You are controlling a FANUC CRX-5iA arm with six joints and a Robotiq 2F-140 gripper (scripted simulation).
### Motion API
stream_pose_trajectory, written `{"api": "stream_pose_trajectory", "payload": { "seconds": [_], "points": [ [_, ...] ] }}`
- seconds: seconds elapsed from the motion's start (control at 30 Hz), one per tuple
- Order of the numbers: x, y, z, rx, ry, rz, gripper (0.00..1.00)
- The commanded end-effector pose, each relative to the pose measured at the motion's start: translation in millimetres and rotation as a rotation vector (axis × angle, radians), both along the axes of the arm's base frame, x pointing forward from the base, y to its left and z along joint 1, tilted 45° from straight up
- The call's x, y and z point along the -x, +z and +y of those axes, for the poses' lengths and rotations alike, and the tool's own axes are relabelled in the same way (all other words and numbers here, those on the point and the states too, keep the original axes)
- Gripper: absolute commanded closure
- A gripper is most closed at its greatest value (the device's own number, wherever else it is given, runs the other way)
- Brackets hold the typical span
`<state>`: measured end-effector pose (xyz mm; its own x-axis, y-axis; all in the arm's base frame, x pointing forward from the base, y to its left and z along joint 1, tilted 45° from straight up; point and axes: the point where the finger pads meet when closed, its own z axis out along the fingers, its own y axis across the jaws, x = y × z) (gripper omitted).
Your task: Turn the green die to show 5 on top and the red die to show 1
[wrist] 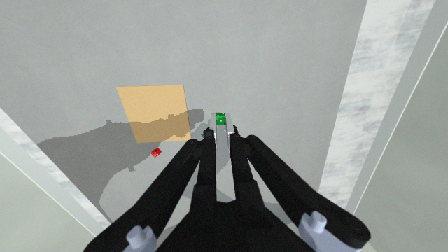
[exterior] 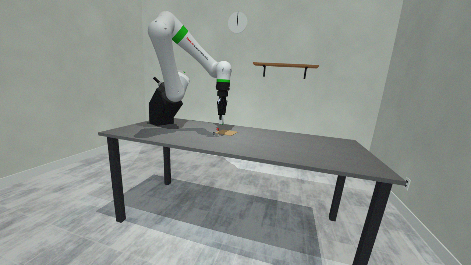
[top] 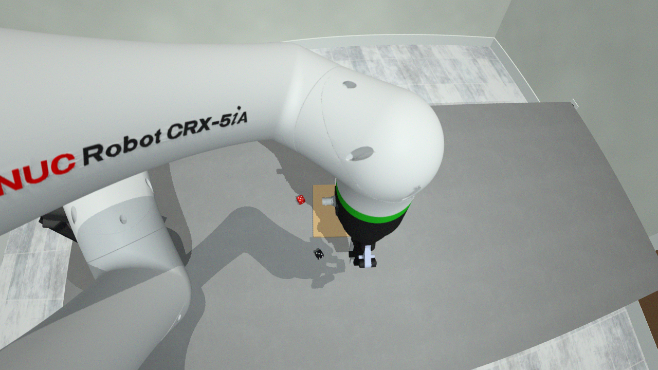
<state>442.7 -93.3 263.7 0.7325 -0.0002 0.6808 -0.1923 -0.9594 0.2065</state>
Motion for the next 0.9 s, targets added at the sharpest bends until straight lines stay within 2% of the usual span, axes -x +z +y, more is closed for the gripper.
{"api": "stream_pose_trajectory", "payload": {
  "seconds": [0.0,0.2,0.3,0.37,0.77,0.87],
  "points": [
    [-0.1,0.0,-0.8,0.091,0.122,0.054,0.93],
    [-0.1,-0.3,-1.8,0.216,0.257,0.106,0.93],
    [-0.1,-0.3,-1.8,0.218,0.26,0.107,0.93],
    [-0.1,-0.5,-2.5,0.304,0.353,0.143,0.93],
    [-0.1,-1.0,-4.3,0.527,0.594,0.237,0.93],
    [-0.1,-1.1,-4.6,0.555,0.624,0.248,0.93]
  ]
}}
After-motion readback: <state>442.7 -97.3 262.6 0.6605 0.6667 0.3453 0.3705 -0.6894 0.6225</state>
